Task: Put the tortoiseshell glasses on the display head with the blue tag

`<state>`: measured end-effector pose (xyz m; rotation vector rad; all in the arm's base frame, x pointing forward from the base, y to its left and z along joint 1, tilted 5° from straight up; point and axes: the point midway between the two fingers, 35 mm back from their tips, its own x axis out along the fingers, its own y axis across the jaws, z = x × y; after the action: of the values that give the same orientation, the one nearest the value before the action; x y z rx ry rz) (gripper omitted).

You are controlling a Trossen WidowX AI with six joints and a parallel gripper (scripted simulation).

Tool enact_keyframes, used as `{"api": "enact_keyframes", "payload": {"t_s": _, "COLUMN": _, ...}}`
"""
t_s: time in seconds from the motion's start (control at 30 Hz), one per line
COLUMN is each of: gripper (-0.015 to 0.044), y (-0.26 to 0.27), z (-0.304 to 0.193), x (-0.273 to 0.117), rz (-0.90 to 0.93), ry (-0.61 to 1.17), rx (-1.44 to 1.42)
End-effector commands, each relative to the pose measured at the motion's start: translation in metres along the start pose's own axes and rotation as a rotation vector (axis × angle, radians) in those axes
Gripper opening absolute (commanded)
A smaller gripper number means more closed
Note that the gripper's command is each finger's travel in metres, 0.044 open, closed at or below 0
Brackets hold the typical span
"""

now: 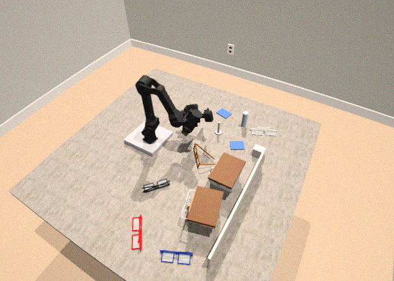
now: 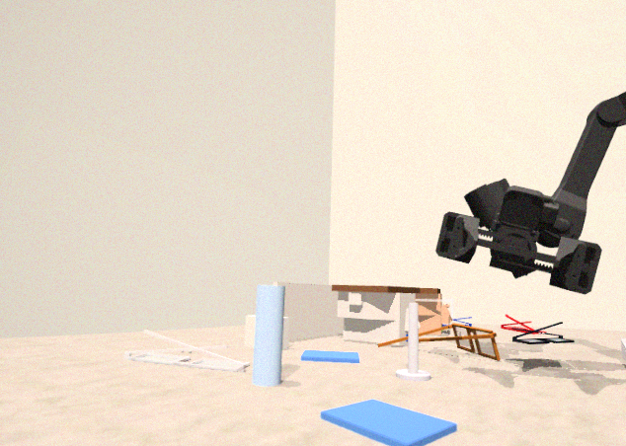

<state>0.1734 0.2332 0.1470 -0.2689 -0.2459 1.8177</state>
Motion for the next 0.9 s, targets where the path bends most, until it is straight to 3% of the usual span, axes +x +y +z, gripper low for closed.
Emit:
{"api": "enact_keyframes", "payload": {"t_s": 0.0, "gripper": 0.0426, "y": 0.000, "z": 0.000, "x": 0.000, "rz": 0.000, "ry": 0.000, "rx": 0.000}}
{"api": "enact_keyframes", "payload": {"t_s": 0.23, "gripper": 0.0440, "y": 0.000, "z": 0.000, "x": 0.000, "rz": 0.000, "ry": 0.000, "rx": 0.000}}
{"api": "enact_keyframes", "payload": {"t_s": 0.3, "gripper": 0.0387, "y": -0.010, "z": -0.005, "x": -0.002, "rz": -0.034, "ry": 0.029, "rx": 0.072}}
{"api": "enact_keyframes", "payload": {"t_s": 0.53, "gripper": 0.0204, "y": -0.088, "z": -0.060, "x": -0.043, "rz": -0.430, "ry": 0.293, "rx": 0.815}}
{"api": "enact_keyframes", "payload": {"t_s": 0.87, "gripper": 0.0200, "y": -0.113, "z": -0.101, "x": -0.116, "rz": -0.919, "ry": 0.508, "rx": 1.512}}
